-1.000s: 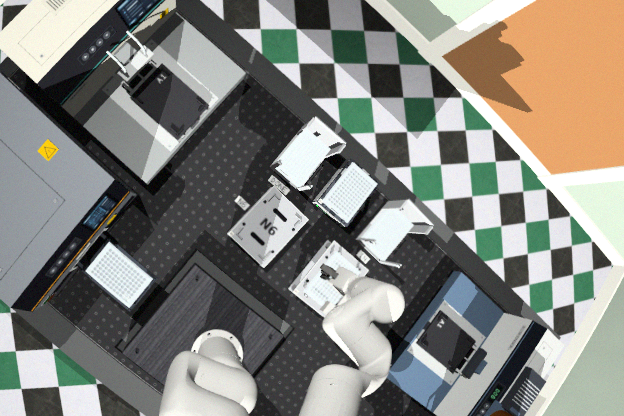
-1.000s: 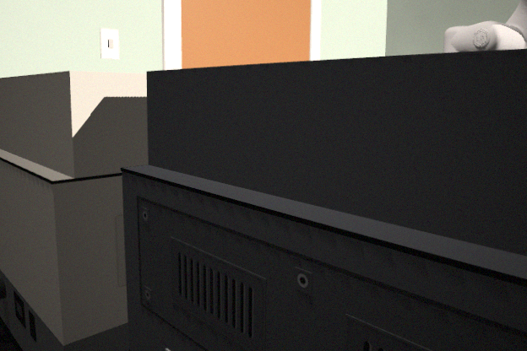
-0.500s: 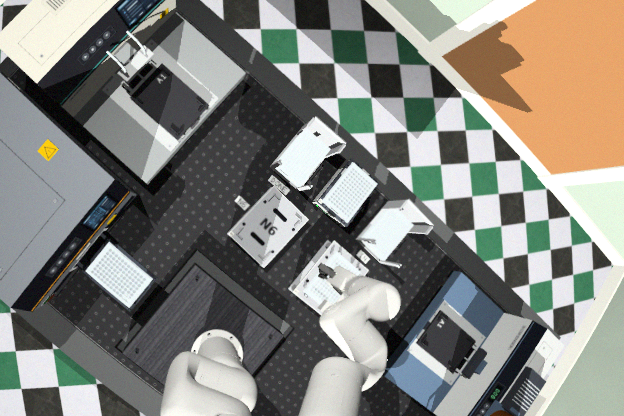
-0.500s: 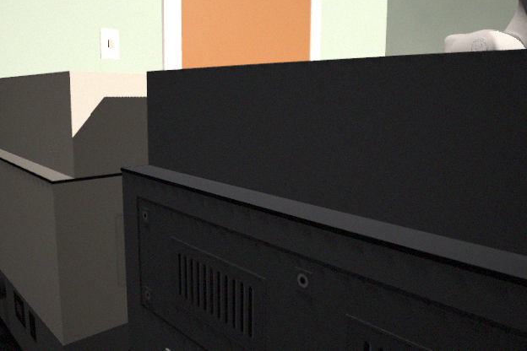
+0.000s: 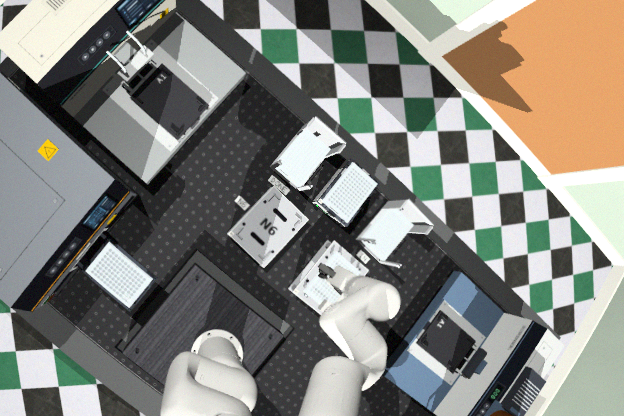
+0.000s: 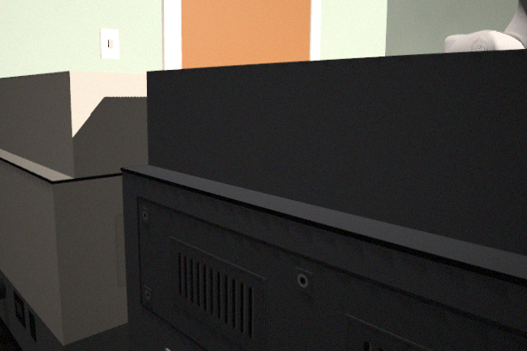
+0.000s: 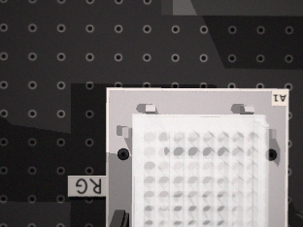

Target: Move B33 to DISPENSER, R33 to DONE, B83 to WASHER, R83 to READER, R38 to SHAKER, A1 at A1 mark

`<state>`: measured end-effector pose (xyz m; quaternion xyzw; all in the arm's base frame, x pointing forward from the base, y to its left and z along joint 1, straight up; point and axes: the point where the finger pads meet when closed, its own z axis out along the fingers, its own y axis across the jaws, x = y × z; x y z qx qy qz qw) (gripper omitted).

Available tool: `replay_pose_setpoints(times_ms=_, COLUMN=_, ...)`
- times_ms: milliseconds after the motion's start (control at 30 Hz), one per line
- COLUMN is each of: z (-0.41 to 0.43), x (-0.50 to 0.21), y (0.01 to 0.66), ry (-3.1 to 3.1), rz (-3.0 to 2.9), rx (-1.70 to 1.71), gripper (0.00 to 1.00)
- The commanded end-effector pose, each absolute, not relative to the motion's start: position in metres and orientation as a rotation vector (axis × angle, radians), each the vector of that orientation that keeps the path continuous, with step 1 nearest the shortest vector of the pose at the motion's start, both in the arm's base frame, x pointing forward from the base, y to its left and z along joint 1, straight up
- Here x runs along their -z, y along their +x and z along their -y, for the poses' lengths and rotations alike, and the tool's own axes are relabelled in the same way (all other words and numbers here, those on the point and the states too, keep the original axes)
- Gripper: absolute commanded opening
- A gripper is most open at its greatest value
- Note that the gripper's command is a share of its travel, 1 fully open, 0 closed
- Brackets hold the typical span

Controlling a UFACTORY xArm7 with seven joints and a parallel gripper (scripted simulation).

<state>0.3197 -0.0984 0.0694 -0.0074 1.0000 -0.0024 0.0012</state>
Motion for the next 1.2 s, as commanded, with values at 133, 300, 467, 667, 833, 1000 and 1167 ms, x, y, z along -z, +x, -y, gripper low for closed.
replay_pose_setpoints(times_ms=133, z=0.099, x=-0.067, y=0.321, ry=-0.023, rz=-3.136, rx=0.009, gripper=1.00)
replay_pose_setpoints(times_ms=300, z=0.099, x=-0.061, y=0.321, ry=-0.023, rz=-3.136, rx=0.009, gripper=1.00)
replay_pose_setpoints(times_ms=467, z=0.099, x=-0.056, y=0.321, ry=-0.023, rz=-3.136, rx=0.009, gripper=1.00)
replay_pose_setpoints(times_ms=667, z=0.099, x=-0.052, y=0.321, ry=-0.023, rz=-3.136, rx=0.009, gripper=1.00)
replay_pose_setpoints(times_ms=833, z=0.099, x=-0.052, y=0.321, ry=-0.023, rz=-3.136, rx=0.009, gripper=1.00)
replay_pose_setpoints(times_ms=1000, z=0.099, x=-0.052, y=0.321, ry=-0.023, rz=-3.136, rx=0.009, gripper=1.00)
replay_pose_setpoints(times_ms=1167, z=0.099, x=-0.051, y=0.321, ry=-0.023, rz=-3.136, rx=0.009, gripper=1.00)
